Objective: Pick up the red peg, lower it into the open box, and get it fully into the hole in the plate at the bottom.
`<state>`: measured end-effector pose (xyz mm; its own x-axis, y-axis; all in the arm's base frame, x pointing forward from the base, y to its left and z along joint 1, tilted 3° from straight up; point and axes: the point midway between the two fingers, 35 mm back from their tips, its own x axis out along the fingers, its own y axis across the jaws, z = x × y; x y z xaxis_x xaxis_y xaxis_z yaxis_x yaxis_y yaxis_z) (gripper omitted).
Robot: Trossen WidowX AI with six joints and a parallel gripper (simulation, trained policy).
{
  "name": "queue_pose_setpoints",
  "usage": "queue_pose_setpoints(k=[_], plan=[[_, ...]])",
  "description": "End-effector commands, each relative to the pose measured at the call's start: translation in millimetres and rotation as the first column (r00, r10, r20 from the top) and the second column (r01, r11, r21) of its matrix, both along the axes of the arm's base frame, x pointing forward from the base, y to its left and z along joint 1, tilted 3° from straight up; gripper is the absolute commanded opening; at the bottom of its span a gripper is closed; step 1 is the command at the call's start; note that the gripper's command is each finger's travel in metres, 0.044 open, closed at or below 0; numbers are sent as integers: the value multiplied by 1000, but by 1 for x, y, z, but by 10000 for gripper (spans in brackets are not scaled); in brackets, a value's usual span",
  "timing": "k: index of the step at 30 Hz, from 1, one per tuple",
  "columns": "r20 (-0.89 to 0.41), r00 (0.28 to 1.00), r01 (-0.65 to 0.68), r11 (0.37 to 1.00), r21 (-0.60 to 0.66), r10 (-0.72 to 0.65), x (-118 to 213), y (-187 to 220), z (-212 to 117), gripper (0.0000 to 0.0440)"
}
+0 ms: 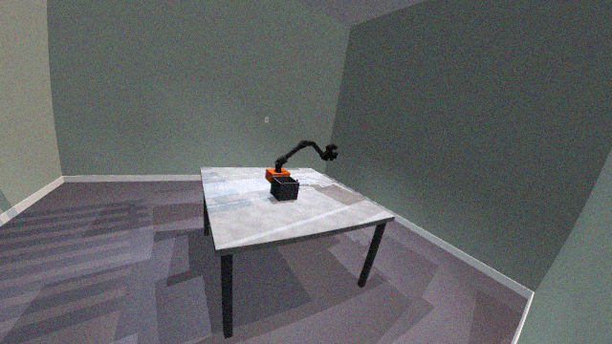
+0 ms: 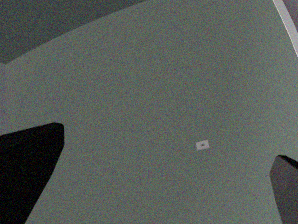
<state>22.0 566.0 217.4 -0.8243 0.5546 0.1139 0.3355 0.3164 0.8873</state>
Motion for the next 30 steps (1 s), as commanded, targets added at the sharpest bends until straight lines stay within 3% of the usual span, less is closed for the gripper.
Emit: queue_pose_setpoints(k=[1, 7, 13, 22, 30], plan=[[-21, 995, 97, 994, -44, -98, 21, 5, 2, 440], [-21, 956, 287, 950, -121, -291, 68, 10, 5, 440], [34, 881, 469, 865, -176, -471, 117, 5, 6, 440], [197, 715, 699, 685, -208, -670, 191, -23, 2, 440], [391, 540, 840, 505, -196, -746, 248, -68, -3, 440]])
